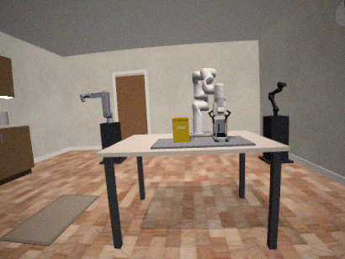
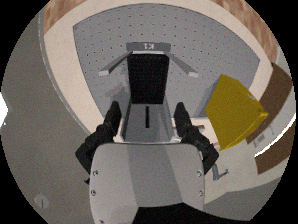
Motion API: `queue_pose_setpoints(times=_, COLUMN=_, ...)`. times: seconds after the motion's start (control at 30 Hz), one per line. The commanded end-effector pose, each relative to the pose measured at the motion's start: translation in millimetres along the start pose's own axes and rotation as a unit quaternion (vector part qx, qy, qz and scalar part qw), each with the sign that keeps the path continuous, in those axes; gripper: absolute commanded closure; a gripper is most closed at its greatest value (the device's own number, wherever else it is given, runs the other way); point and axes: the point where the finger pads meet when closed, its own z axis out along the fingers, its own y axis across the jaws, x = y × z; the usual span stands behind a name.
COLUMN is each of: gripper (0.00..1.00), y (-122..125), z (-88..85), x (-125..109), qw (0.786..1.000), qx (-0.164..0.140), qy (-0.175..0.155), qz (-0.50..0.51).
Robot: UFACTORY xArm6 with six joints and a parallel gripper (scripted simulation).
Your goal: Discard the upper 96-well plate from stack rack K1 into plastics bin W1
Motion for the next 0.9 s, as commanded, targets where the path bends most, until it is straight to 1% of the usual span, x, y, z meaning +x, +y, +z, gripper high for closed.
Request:
queue_pose_setpoints(times=0.0, gripper=0.00, y=0, z=7.0, x=1, qw=1.000, qx=0.001, qy=0.002, qz=0.000)
queue_pose_setpoints(times=0.23, gripper=0.00, y=0, z=18.7, x=1, qw=1.000, qx=0.001, qy=0.002, qz=0.000)
queue_pose_setpoints(times=0.3, gripper=0.00, y=0, z=18.7, x=1, qw=1.000, qx=0.001, qy=0.002, qz=0.000)
queue_pose_setpoints(times=0.8, gripper=0.00, y=-1, z=43.8, x=1, qw=1.000, qx=0.001, qy=0.002, qz=0.000)
queue_pose_setpoints(times=0.87, gripper=0.00, y=-1, z=43.8, x=1, qw=1.000, qx=0.001, qy=0.002, qz=0.000)
